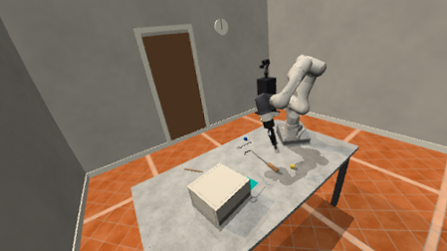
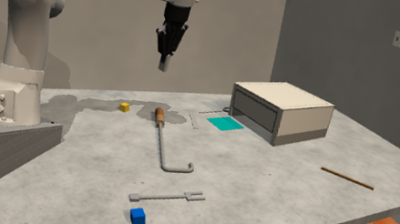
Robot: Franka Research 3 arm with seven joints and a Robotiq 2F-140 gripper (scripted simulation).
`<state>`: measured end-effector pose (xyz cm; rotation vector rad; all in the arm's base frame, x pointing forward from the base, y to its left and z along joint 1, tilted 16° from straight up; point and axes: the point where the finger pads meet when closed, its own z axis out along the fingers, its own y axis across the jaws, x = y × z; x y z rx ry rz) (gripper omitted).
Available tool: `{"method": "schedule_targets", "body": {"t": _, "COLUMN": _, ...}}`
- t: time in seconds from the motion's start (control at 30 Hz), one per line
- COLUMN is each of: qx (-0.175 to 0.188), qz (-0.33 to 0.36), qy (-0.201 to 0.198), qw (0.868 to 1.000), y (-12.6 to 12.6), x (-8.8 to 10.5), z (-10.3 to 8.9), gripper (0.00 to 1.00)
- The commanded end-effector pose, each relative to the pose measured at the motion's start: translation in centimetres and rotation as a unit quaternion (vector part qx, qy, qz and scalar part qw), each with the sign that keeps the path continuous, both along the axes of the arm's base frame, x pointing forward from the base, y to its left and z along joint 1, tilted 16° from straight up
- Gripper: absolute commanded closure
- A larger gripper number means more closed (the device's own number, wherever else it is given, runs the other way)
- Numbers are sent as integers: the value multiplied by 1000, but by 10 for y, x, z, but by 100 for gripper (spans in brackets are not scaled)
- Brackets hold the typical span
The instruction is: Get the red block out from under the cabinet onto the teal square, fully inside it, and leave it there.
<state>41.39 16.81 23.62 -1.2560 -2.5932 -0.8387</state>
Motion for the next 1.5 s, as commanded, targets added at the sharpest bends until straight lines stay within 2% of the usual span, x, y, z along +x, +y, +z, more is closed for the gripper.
{"method": "schedule_targets", "body": {"t": 0.0, "qx": -48, "qz": -123, "qy": 43, "qw": 990, "y": -11, "x": 1, "z": -5, "gripper": 100}}
{"method": "schedule_targets", "body": {"t": 0.27, "qx": -97, "qz": -196, "qy": 57, "qw": 974, "y": -12, "x": 1, "z": -5, "gripper": 100}}
{"method": "schedule_targets", "body": {"t": 0.4, "qx": -111, "qz": -234, "qy": 71, "qw": 963, "y": -12, "x": 1, "z": -5, "gripper": 100}}
{"method": "schedule_targets", "body": {"t": 0.47, "qx": -111, "qz": -234, "qy": 71, "qw": 963, "y": -12, "x": 1, "z": -5, "gripper": 100}}
{"method": "schedule_targets", "body": {"t": 0.5, "qx": -116, "qz": -261, "qy": 82, "qw": 955, "y": -12, "x": 1, "z": -5, "gripper": 100}}
{"method": "schedule_targets", "body": {"t": 0.67, "qx": -121, "qz": -309, "qy": 107, "qw": 937, "y": -12, "x": 1, "z": -5, "gripper": 100}}
{"method": "schedule_targets", "body": {"t": 1.47, "qx": -121, "qz": -309, "qy": 107, "qw": 937, "y": -12, "x": 1, "z": -5, "gripper": 100}}
